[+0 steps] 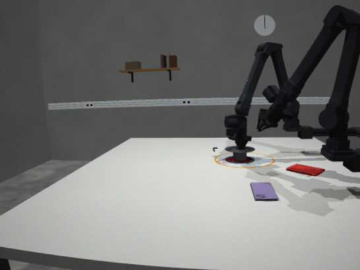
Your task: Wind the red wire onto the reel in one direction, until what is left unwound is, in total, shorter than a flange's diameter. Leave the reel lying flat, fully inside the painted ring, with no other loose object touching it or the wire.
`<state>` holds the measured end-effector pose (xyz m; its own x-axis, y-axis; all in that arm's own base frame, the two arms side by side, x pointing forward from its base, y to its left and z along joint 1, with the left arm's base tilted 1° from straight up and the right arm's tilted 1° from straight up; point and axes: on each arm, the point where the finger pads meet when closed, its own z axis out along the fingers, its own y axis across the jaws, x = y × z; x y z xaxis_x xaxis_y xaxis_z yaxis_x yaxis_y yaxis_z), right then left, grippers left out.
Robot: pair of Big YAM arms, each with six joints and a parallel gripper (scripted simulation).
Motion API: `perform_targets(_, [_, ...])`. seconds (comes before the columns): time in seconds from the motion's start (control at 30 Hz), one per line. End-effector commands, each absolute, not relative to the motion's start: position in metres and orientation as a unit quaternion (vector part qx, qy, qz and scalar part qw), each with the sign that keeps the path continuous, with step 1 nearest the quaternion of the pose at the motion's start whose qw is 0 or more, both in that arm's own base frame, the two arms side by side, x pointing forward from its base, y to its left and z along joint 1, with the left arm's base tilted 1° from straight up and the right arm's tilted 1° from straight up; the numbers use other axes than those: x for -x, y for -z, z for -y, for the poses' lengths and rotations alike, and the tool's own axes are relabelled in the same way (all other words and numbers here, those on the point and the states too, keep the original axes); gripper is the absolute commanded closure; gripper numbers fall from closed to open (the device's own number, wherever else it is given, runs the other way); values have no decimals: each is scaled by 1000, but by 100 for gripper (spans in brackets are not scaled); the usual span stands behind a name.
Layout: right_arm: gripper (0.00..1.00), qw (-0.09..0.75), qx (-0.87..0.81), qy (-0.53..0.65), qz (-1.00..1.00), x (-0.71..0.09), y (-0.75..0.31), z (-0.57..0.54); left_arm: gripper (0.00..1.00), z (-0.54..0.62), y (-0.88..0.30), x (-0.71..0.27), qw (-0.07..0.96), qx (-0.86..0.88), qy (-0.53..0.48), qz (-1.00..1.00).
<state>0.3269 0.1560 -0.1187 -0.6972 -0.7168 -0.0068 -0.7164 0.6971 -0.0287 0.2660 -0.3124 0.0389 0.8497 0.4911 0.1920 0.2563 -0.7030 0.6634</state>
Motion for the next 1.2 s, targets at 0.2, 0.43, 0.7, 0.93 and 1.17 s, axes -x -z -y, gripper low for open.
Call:
perform_targets(0.2, [100, 1, 392, 12, -920, -330, 116, -155, 85, 324, -47, -280, 332, -902, -184, -209])
perform_targets(0.43, [100, 1, 392, 12, -920, -333, 93, -157, 85, 324, -47, -280, 332, -902, -184, -209])
perform_targets(0.7, [100, 1, 392, 12, -920, -343, 56, -164, 85, 324, -47, -280, 332, -902, -184, -209])
perform_targets(0.93, [100, 1, 392, 12, -920, -341, 55, -165, 85, 324, -47, -280, 332, -902, -184, -209])
perform_targets(1.17, [100, 4, 391, 12, -920, -339, 55, -164, 85, 324, -47, -280, 332, -902, -184, -209])
